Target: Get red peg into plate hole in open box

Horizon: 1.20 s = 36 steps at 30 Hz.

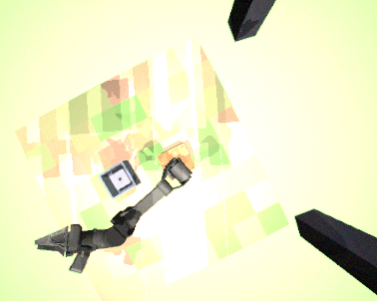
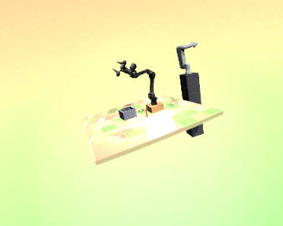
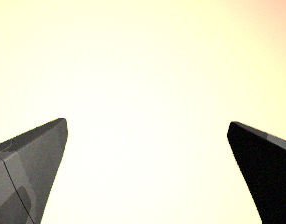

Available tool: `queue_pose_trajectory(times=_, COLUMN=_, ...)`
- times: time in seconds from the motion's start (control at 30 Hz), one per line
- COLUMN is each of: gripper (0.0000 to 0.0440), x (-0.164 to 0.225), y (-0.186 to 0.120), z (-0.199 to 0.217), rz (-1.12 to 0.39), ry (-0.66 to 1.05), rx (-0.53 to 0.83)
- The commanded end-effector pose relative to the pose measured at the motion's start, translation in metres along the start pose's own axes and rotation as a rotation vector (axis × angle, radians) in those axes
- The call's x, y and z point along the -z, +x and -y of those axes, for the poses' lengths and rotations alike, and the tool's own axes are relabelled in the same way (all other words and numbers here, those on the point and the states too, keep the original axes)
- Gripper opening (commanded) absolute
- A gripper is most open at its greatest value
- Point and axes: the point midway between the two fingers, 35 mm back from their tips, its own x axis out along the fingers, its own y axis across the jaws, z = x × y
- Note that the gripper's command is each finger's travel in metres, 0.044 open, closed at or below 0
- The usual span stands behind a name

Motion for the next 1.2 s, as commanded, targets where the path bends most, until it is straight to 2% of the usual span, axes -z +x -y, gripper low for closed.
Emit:
queue_pose_trajectory(times=0.0, gripper=0.0440, x=-0.011, y=-0.013, z=-0.031, rz=0.039, ry=0.086, rx=-0.123)
queue_pose_trajectory(times=0.3, gripper=0.0440, x=-0.028, y=-0.050, z=-0.090, rz=0.068, ry=0.258, rx=-0.384)
queue_pose_trajectory(times=0.6, gripper=0.0440, x=-0.036, y=-0.100, z=-0.142, rz=0.034, ry=0.413, rx=-0.655)
queue_pose_trajectory(times=0.9, gripper=0.0440, x=-0.033, y=-0.159, z=-0.185, rz=-0.076, ry=0.543, rx=-0.919)
queue_pose_trajectory(times=1.17, gripper=0.0440, x=-0.018, y=-0.214, z=-0.212, rz=-0.249, ry=0.633, rx=-1.127)
